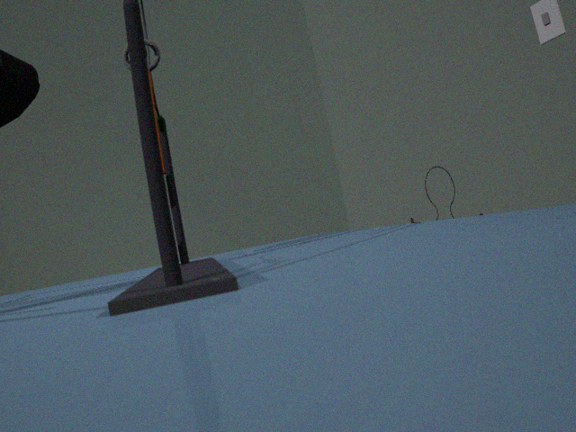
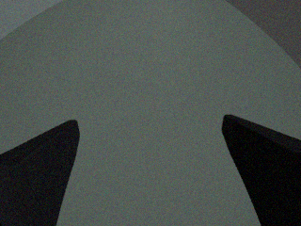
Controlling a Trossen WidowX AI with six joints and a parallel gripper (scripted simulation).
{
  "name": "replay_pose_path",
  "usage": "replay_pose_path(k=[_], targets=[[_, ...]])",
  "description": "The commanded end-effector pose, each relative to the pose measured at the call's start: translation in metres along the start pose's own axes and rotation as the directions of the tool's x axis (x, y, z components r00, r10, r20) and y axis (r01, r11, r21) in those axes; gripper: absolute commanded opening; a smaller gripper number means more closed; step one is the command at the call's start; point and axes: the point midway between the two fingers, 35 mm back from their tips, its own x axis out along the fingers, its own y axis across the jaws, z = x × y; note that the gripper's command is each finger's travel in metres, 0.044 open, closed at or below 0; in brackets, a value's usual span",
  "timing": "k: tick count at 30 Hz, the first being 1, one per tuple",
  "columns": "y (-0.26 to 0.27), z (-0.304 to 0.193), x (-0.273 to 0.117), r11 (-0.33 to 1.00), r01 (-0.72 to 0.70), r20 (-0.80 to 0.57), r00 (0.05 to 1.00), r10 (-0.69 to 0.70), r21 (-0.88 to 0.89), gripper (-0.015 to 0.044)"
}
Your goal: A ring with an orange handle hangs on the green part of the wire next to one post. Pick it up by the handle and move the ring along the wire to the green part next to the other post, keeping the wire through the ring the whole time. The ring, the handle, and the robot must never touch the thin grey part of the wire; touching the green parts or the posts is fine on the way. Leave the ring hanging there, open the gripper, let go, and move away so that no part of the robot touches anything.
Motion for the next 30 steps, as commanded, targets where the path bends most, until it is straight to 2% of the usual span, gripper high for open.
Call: replay_pose_path(k=[1, 9, 19, 30], targets=[[0.000, -0.001, 0.000, 1.000, 0.001, -0.005, 1.000, -0.001, -0.002, 0.0374], [-0.024, -0.040, -0.026, 0.995, 0.062, -0.200, 0.977, -0.076, -0.075, 0.0164], [-0.060, -0.079, -0.075, 0.972, 0.146, -0.434, 0.875, -0.214, -0.185, 0.0160], [-0.098, -0.099, -0.146, 0.918, 0.235, -0.620, 0.680, -0.391, -0.320, 0.0160]])
